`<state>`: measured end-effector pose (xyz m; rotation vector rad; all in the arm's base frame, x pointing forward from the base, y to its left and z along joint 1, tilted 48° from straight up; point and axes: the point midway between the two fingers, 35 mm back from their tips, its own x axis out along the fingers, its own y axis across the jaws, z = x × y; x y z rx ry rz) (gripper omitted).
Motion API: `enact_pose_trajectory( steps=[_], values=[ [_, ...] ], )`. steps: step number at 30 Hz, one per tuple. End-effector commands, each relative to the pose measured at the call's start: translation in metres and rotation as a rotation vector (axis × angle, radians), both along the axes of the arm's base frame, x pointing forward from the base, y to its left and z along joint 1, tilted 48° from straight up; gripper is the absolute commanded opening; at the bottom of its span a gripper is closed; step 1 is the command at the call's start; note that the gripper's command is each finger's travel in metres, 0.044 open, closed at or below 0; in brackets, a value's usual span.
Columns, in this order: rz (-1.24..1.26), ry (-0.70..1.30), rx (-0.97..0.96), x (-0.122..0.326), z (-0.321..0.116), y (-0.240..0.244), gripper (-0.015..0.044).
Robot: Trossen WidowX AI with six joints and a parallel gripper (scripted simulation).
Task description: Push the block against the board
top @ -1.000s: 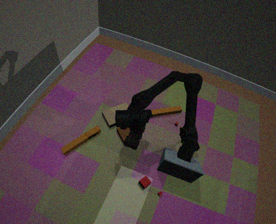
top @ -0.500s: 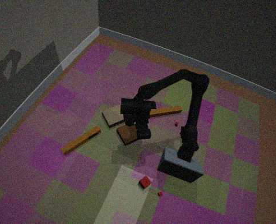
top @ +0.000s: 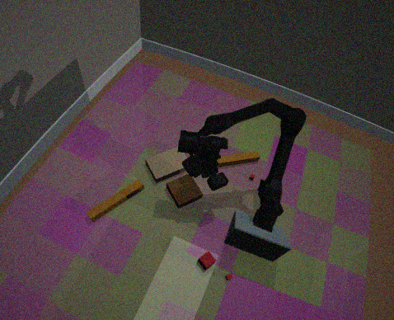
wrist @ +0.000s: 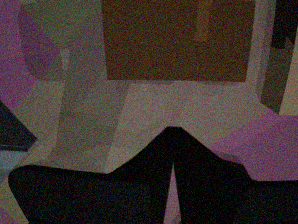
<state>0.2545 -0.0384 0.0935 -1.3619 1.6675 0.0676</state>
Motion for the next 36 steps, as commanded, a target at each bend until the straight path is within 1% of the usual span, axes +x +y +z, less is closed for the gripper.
enact_pose_trajectory(
  steps=[1, 4, 6, 36],
  values=[
    [0.013, 0.011, -0.006, 0.001, -0.005, -0.008, 0.0],
    [0.013, 0.009, -0.009, 0.003, -0.029, -0.036, 0.0],
    [0.012, 0.009, -0.012, 0.003, -0.034, -0.043, 0.0],
    [0.013, 0.008, -0.009, 0.024, -0.052, -0.024, 0.0]
  ],
)
